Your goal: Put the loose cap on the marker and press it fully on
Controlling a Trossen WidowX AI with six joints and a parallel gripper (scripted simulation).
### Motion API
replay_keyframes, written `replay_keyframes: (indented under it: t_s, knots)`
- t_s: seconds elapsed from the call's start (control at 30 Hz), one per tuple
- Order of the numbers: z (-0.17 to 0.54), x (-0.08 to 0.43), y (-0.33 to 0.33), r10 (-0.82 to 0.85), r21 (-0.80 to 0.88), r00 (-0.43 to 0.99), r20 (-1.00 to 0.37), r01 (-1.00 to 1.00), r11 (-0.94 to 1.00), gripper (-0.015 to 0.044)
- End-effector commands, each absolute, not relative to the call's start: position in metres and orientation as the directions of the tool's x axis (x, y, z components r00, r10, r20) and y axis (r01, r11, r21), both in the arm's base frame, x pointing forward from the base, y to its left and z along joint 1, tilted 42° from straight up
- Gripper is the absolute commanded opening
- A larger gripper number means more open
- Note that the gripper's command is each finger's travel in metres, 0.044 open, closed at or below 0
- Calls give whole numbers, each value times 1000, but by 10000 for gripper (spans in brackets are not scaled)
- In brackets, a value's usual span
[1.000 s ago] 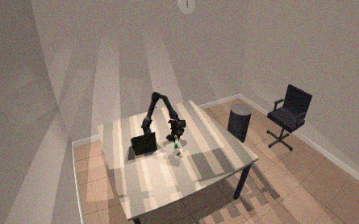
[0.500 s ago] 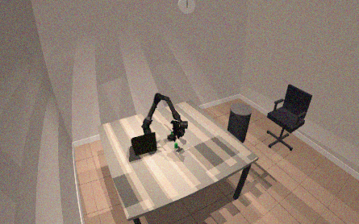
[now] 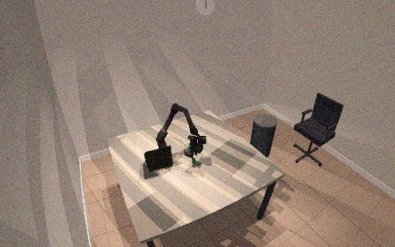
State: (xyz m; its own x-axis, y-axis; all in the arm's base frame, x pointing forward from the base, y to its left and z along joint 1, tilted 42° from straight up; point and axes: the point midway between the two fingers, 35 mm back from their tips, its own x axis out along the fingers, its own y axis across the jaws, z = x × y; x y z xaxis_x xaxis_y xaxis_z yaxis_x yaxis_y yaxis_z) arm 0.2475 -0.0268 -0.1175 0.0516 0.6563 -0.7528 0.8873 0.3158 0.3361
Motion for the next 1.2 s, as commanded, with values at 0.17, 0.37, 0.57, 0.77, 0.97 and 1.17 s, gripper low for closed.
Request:
replay_keyframes:
  t_s: [0.17,0.37,0.57,0.77,0.97,1.17]
  knots:
    - [-130,246,-15,663,331,46,-747,891,311,255]
    - [-137,247,-8,663,331,46,-747,891,310,255]
    - [-144,247,-1,664,331,46,-746,891,310,255]
    - [-151,246,5,665,331,46,-746,891,310,255]
    - [-156,246,10,666,332,46,-745,891,310,255]
    - [-156,246,10,666,332,46,-745,891,310,143]
